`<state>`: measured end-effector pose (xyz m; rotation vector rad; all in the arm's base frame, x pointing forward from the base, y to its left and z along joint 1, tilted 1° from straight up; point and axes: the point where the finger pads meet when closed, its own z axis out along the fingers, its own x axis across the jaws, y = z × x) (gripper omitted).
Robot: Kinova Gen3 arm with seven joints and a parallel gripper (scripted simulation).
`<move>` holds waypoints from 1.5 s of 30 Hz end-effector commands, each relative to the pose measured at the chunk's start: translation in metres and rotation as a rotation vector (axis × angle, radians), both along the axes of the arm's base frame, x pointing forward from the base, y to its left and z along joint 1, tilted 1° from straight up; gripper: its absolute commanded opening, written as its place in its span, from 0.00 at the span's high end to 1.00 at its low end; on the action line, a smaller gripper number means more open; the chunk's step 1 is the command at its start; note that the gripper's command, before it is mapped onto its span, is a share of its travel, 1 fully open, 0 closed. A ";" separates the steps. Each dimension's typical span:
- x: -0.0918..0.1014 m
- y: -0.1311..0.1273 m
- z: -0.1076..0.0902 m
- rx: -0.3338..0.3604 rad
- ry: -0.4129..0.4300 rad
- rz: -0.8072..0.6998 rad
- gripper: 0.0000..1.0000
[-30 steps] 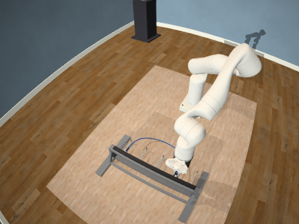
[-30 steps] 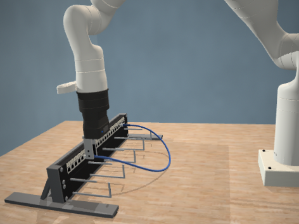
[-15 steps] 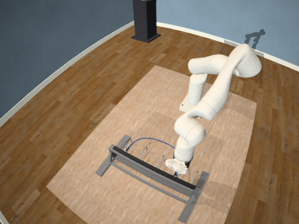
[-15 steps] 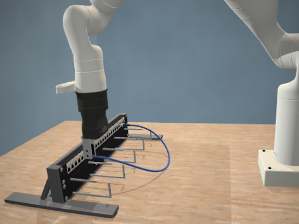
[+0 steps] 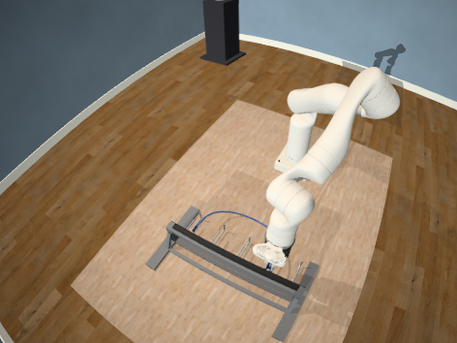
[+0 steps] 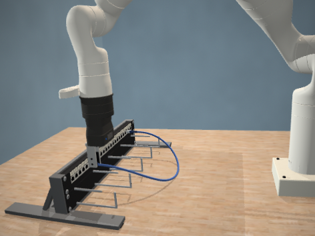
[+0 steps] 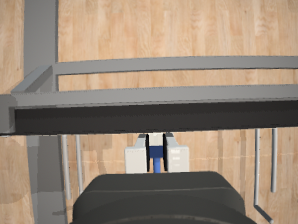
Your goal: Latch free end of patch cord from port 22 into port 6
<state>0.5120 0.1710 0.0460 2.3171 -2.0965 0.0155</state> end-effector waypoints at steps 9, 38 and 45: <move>0.000 0.000 0.001 0.001 -0.002 0.000 0.27; 0.000 0.000 0.001 0.001 -0.002 0.000 0.27; 0.000 0.000 0.001 0.001 -0.002 0.000 0.27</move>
